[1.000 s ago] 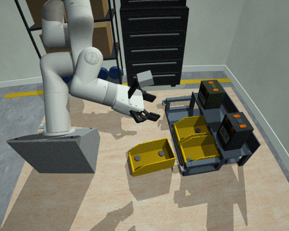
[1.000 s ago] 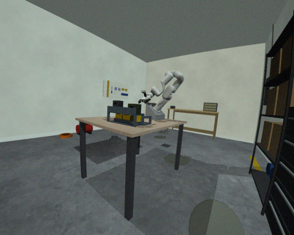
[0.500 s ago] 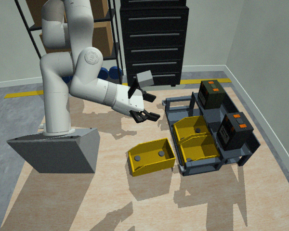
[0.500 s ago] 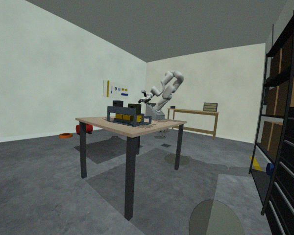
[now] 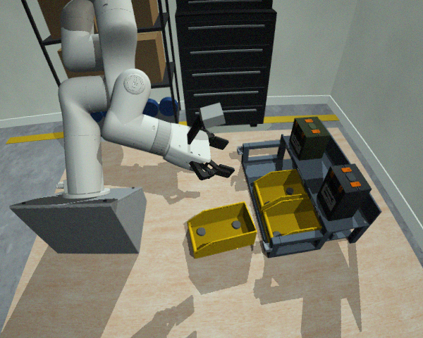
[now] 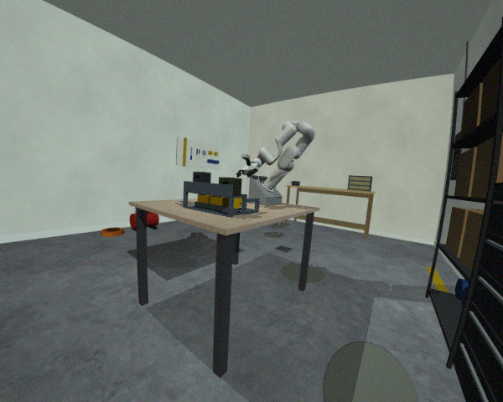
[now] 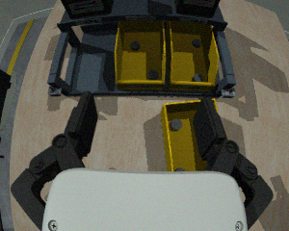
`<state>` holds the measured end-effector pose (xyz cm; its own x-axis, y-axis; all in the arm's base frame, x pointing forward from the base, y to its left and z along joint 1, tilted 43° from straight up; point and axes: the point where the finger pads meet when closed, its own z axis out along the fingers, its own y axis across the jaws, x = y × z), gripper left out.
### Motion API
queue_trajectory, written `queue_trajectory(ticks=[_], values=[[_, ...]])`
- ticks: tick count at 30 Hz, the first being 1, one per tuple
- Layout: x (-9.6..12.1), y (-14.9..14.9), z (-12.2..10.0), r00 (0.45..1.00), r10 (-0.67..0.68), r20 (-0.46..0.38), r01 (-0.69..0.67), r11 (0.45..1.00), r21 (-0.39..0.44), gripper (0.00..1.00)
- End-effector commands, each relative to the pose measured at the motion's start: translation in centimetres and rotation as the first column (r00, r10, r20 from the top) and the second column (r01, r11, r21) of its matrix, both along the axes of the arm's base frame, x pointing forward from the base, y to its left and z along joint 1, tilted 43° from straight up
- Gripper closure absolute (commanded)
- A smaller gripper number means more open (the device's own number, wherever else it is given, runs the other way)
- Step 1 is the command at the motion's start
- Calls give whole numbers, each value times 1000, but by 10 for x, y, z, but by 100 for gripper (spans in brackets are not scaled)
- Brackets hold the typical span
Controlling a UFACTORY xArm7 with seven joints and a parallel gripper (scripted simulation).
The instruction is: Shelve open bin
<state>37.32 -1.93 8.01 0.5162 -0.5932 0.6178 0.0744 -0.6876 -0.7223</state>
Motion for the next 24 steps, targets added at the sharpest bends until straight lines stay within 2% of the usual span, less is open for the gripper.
queue_trajectory(ticks=[1, 2, 6, 18, 19, 24], values=[[17, 20, 21, 1000, -6, -5, 6, 1000, -14, 0], [4, 3, 5, 1000, -3, 0, 3, 1000, -4, 0], [17, 20, 21, 1000, -6, -5, 6, 1000, -14, 0], [17, 20, 21, 1000, -6, -5, 6, 1000, -14, 0], [4, 3, 5, 1000, -3, 0, 3, 1000, -4, 0], [17, 20, 21, 1000, -6, -5, 6, 1000, -14, 0]])
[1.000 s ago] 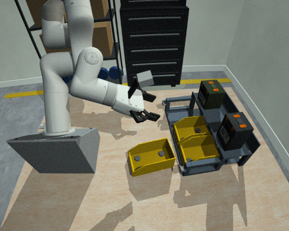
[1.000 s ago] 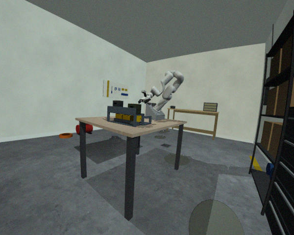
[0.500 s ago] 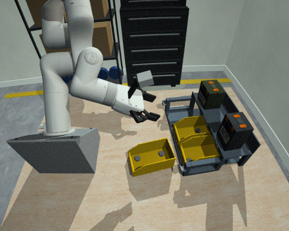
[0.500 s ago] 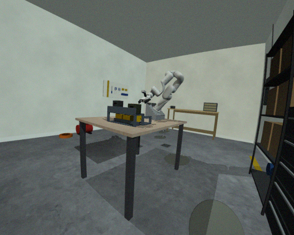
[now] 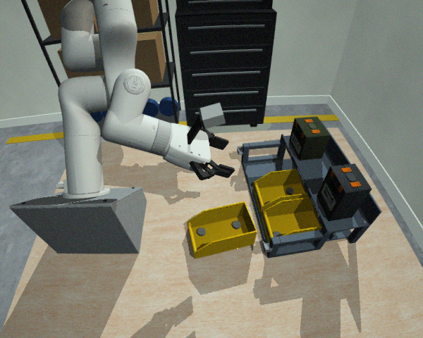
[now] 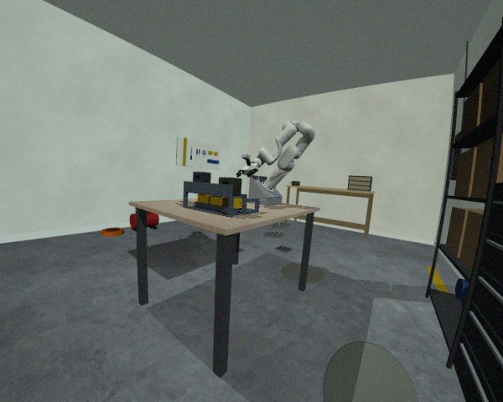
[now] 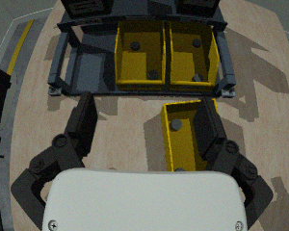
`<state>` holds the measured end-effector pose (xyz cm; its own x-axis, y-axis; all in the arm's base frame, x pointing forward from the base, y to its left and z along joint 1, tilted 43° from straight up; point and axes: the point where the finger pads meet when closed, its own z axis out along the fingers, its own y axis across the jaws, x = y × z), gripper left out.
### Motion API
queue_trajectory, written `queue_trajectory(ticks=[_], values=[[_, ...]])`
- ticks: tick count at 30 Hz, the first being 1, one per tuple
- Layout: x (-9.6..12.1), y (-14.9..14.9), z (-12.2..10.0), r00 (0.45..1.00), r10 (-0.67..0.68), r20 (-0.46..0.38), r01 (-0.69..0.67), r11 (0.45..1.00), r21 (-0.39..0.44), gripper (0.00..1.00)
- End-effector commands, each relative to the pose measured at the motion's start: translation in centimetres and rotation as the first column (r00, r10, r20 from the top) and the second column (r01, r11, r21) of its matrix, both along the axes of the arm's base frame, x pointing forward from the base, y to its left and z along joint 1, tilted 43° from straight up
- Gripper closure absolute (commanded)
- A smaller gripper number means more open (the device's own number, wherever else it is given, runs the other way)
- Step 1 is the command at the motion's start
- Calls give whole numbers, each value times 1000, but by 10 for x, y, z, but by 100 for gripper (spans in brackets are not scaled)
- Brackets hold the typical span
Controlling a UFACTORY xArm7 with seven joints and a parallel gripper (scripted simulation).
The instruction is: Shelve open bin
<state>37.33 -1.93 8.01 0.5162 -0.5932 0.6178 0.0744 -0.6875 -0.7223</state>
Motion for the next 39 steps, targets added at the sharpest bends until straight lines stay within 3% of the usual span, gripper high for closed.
queue_trajectory(ticks=[1, 11, 12, 16, 28, 29, 33, 39], values=[[17, 20, 21, 1000, -6, -5, 6, 1000, -14, 0], [17, 20, 21, 1000, -6, -5, 6, 1000, -14, 0], [4, 3, 5, 1000, -3, 0, 3, 1000, -4, 0], [17, 20, 21, 1000, -6, -5, 6, 1000, -14, 0], [17, 20, 21, 1000, -6, -5, 6, 1000, -14, 0], [4, 3, 5, 1000, -3, 0, 3, 1000, -4, 0], [17, 20, 21, 1000, -6, -5, 6, 1000, -14, 0], [17, 20, 21, 1000, -6, -5, 6, 1000, -14, 0]])
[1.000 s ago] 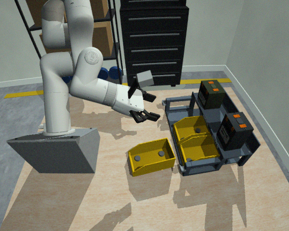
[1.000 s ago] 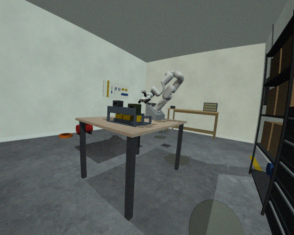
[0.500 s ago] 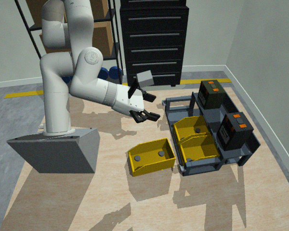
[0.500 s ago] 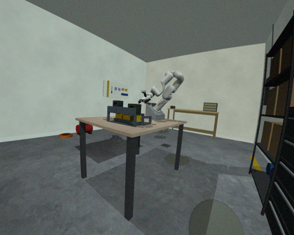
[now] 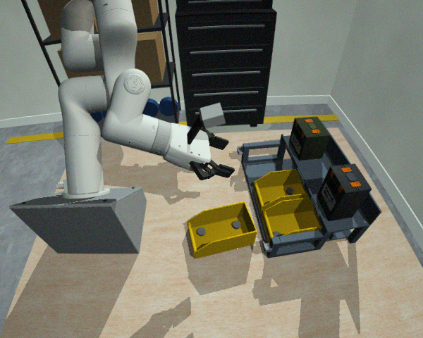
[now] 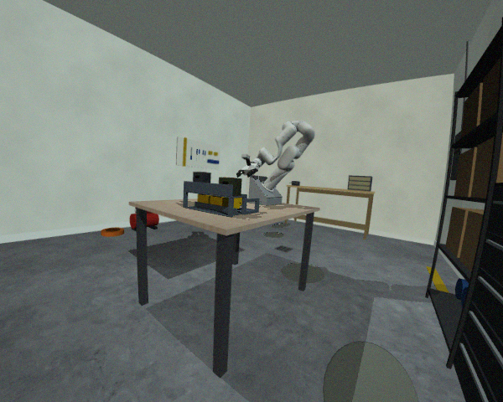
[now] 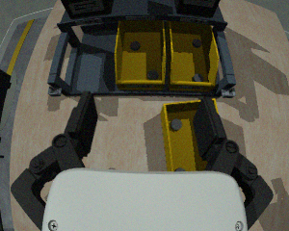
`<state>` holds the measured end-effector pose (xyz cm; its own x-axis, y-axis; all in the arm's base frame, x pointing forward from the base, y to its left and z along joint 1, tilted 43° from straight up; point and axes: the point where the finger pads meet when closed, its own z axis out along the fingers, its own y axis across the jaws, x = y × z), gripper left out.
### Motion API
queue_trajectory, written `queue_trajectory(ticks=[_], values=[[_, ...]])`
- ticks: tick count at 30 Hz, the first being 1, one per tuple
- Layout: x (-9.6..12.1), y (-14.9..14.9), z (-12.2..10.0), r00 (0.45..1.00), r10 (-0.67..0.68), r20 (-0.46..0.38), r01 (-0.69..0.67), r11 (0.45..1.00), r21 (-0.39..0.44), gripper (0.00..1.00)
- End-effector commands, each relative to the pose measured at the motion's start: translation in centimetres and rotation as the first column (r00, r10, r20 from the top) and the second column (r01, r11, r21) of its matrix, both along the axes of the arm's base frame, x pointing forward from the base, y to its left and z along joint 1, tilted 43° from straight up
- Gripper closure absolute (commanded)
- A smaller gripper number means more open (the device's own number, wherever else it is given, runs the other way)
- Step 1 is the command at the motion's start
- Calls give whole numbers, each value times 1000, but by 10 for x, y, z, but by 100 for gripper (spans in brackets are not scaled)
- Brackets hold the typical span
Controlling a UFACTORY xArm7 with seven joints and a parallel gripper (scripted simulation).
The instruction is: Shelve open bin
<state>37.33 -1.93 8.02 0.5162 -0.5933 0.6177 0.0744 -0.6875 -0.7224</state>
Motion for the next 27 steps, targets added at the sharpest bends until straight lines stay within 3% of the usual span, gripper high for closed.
queue_trajectory(ticks=[1, 6, 7, 11, 23, 24, 27], values=[[17, 20, 21, 1000, -6, -5, 6, 1000, -14, 0], [17, 20, 21, 1000, -6, -5, 6, 1000, -14, 0], [3, 1, 3, 999, 27, -41, -27, 1000, -10, 0], [11, 11, 13, 968, 137, -210, -147, 989, -33, 0], [11, 11, 13, 968, 137, -210, -147, 989, -33, 0], [8, 8, 9, 984, 107, -140, -113, 993, -34, 0], [10, 11, 12, 946, 184, -268, -202, 979, -42, 0]])
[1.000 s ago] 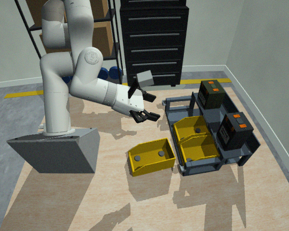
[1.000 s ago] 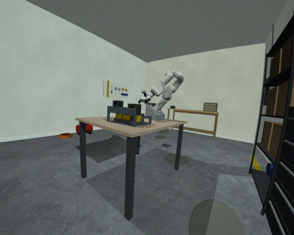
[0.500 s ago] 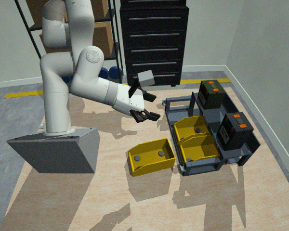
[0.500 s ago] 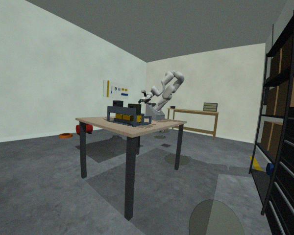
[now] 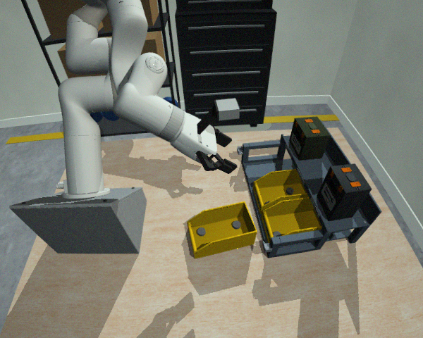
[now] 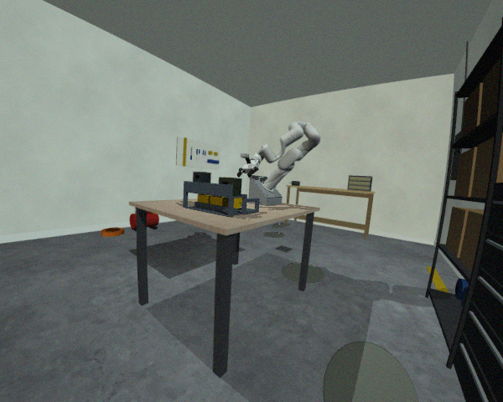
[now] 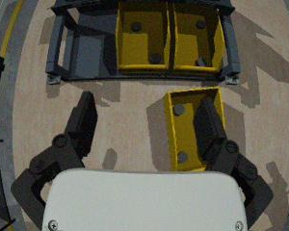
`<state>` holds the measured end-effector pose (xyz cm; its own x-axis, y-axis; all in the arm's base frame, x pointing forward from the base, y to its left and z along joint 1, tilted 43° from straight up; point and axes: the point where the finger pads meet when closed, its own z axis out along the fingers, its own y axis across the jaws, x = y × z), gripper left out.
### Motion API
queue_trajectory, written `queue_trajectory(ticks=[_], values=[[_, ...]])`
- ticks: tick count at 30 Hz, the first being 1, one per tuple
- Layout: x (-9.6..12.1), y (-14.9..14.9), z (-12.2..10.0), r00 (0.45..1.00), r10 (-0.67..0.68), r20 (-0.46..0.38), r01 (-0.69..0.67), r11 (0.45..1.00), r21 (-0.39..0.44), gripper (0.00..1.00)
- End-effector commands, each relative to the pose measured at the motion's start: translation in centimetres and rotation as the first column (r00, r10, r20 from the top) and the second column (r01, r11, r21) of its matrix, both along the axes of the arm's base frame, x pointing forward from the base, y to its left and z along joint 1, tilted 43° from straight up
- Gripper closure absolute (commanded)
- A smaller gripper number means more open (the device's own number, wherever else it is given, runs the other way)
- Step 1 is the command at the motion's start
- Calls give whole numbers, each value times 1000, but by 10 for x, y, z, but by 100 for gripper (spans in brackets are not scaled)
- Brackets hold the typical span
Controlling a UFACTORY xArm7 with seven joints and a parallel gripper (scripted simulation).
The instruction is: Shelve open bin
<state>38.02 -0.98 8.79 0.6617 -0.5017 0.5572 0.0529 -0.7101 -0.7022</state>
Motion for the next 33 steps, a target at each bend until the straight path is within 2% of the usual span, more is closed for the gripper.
queue_trajectory(ticks=[1, 13, 18, 30, 33], values=[[4, 2, 5, 980, 107, -168, -113, 993, -28, 0], [4, 2, 5, 980, 107, -168, -113, 993, -28, 0], [2, 0, 3, 899, 225, -375, -256, 966, -36, 0], [2, 0, 3, 899, 225, -375, -256, 966, -36, 0], [2, -1, 3, 825, 283, -489, -338, 941, -26, 0]])
